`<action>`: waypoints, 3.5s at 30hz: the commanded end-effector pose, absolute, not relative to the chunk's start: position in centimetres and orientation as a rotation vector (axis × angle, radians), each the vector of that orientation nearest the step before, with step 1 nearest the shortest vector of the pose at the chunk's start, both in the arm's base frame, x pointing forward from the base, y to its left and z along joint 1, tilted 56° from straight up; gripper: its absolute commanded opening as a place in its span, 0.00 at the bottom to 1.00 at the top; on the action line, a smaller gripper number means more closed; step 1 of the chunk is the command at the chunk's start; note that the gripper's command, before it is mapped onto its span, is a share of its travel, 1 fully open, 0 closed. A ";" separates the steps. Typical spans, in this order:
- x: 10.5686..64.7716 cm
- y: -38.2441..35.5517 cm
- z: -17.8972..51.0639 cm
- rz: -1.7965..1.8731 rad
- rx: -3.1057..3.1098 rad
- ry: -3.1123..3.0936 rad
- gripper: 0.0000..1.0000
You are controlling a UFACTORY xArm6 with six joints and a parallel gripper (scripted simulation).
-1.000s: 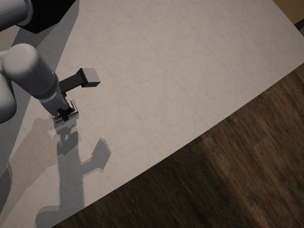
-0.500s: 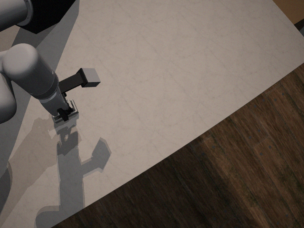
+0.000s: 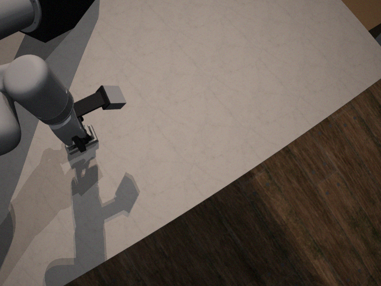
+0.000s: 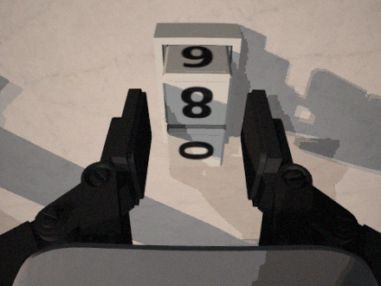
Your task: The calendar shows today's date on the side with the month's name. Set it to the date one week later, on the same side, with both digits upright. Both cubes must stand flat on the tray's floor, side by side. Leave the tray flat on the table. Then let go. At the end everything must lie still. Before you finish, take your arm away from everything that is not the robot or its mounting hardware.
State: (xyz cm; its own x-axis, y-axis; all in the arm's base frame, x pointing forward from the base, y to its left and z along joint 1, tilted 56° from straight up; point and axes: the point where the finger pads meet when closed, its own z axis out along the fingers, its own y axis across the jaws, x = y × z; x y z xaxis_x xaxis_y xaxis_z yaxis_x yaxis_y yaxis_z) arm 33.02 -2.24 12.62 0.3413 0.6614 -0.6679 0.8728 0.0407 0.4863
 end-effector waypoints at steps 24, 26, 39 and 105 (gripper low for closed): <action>33.1 -2.2 12.7 -0.286 1.686 1.388 0.49; 33.1 -2.2 12.7 -0.286 1.686 1.388 0.49; 33.1 -2.2 12.7 -0.286 1.686 1.388 0.49; 34.1 -4.3 11.1 -0.286 1.686 1.388 0.49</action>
